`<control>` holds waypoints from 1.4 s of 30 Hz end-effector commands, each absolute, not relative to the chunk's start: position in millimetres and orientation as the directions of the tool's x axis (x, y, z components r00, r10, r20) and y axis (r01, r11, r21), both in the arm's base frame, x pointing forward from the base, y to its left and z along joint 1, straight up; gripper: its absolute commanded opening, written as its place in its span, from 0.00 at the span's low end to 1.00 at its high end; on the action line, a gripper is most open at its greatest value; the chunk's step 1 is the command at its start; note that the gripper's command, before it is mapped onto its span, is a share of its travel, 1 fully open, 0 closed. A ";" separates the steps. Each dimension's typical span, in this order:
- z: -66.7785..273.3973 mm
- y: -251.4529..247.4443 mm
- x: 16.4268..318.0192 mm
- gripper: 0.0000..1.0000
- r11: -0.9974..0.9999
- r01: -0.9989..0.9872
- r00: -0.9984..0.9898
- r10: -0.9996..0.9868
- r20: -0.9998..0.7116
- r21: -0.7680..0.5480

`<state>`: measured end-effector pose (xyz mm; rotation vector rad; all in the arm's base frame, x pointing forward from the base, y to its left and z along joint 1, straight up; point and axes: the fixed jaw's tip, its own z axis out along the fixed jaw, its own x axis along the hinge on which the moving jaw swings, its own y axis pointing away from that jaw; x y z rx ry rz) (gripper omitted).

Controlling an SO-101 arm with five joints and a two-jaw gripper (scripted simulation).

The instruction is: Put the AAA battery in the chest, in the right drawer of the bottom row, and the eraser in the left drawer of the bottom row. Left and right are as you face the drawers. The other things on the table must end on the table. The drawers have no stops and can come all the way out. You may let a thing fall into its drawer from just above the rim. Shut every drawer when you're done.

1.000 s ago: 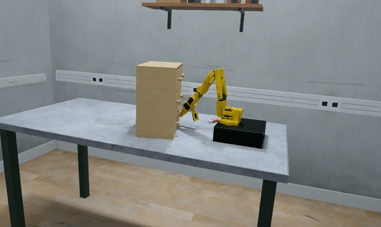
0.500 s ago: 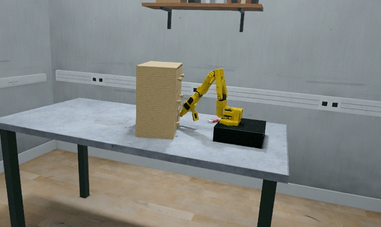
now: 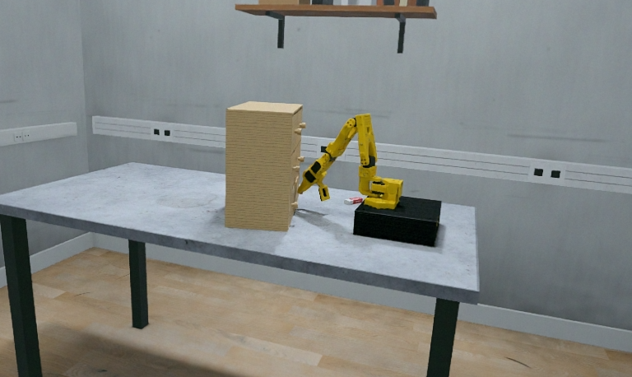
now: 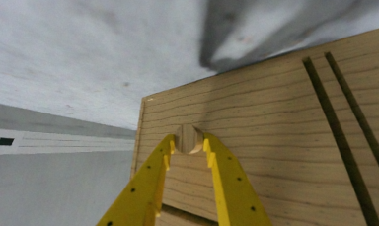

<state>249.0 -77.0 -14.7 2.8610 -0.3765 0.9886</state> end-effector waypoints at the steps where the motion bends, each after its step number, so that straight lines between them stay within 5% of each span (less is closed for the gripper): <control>1: -14.1 -76.6 249.4 0.06 -0.966 -0.259 0.758 -0.201 0.620 0.004; 25: -14.1 -76.6 249.4 0.21 -0.966 -0.259 0.758 -0.201 0.620 0.004; 42: 12.3 -71.8 231.9 0.21 -0.961 -0.277 0.754 -0.225 0.617 -0.011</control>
